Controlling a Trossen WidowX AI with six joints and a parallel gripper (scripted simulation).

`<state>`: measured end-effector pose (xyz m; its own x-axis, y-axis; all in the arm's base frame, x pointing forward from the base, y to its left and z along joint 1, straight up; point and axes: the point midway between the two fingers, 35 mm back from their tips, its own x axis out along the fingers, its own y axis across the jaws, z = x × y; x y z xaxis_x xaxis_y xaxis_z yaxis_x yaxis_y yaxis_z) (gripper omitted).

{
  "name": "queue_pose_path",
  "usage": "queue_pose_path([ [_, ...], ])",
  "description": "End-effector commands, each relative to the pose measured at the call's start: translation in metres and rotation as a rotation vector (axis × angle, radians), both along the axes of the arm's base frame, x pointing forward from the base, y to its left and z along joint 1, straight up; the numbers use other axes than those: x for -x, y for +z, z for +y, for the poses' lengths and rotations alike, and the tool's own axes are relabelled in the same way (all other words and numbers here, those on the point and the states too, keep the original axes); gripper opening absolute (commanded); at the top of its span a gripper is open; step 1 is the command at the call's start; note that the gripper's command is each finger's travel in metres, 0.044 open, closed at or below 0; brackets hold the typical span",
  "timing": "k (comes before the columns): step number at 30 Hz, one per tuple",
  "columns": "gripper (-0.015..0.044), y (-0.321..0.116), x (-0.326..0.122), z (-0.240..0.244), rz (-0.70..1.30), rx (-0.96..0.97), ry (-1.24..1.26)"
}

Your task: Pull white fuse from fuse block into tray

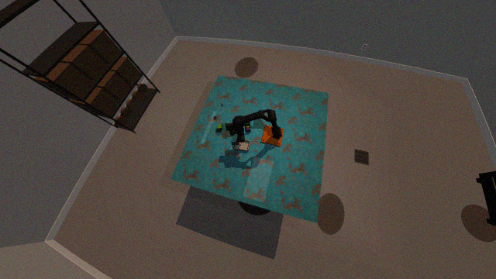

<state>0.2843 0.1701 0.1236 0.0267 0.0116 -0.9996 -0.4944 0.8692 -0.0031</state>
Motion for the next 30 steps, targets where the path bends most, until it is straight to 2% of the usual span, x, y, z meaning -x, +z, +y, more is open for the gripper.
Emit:
queue_pose_path([
  [1,0.0,-0.001,0.007,0.019,0.006,0.001,-0.001],
  [8,0.0,-0.002,0.024,0.053,0.007,-0.002,-0.001],
  [30,0.0,-0.031,0.023,0.054,0.007,-0.002,-0.001],
])
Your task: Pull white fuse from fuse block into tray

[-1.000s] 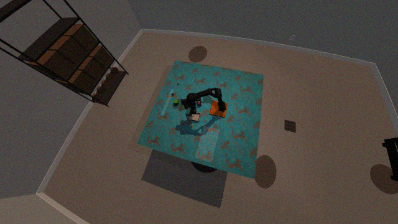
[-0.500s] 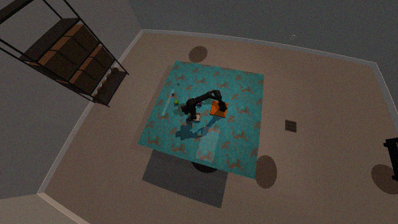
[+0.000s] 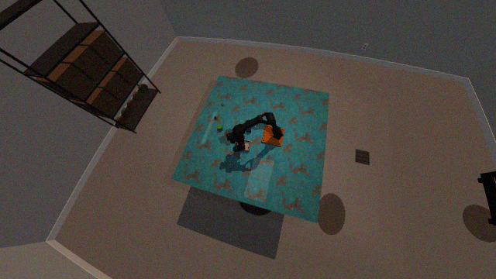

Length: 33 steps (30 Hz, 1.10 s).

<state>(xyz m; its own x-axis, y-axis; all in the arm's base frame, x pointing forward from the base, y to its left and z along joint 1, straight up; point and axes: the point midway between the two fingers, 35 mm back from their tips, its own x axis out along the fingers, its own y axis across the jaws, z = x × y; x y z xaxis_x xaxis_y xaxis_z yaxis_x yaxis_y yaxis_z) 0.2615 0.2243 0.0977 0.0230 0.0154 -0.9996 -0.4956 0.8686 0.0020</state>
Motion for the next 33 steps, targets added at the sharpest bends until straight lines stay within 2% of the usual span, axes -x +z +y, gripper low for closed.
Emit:
queue_pose_path([
  [1,0.0,-0.007,0.0,0.0,0.004,0.002,-0.003],
  [8,0.0,-0.016,0.001,0.0,0.004,0.002,-0.003],
  [21,0.033,-0.01,0.0,0.0,0.001,0.001,0.0],
  [25,0.033,0.022,0.001,-0.001,0.004,0.002,-0.003],
  [33,0.033,0.024,0.001,-0.001,0.004,0.002,-0.003],
])
